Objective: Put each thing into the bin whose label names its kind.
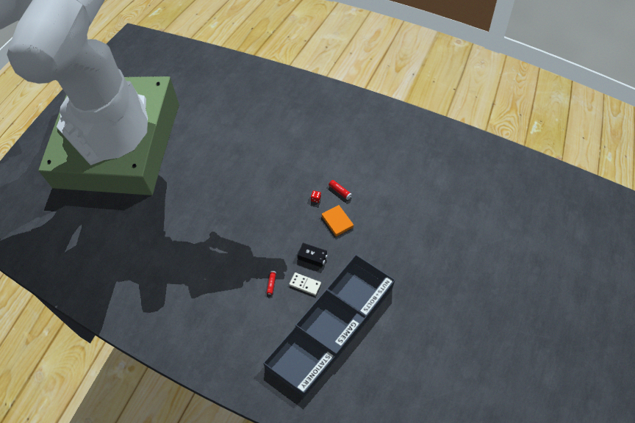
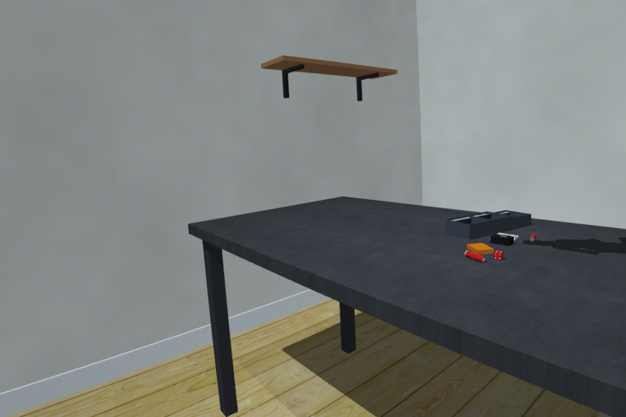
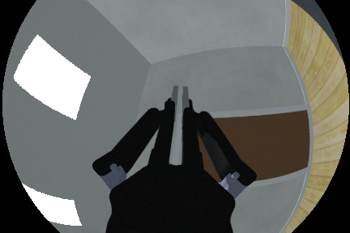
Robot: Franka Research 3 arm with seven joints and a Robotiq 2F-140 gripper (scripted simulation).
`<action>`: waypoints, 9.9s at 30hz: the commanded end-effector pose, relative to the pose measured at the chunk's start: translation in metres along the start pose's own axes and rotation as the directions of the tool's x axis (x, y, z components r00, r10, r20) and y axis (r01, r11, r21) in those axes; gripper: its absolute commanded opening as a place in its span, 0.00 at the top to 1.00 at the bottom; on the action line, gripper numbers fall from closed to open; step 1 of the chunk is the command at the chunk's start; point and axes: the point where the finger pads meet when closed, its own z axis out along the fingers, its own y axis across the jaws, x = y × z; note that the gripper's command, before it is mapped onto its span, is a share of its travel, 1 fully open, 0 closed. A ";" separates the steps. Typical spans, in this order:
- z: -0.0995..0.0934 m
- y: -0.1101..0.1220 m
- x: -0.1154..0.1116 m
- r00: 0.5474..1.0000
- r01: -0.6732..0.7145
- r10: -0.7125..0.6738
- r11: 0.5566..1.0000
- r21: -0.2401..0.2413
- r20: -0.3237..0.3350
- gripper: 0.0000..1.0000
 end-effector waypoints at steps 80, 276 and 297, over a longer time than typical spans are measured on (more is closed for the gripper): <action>0.056 0.225 0.340 0.709 0.600 -0.533 0.111 -0.792 0.462 0.95; -0.297 0.348 0.838 0.812 0.489 -0.094 -0.431 -0.759 0.576 0.95; -0.297 0.348 0.838 0.812 0.489 -0.094 -0.431 -0.759 0.576 0.95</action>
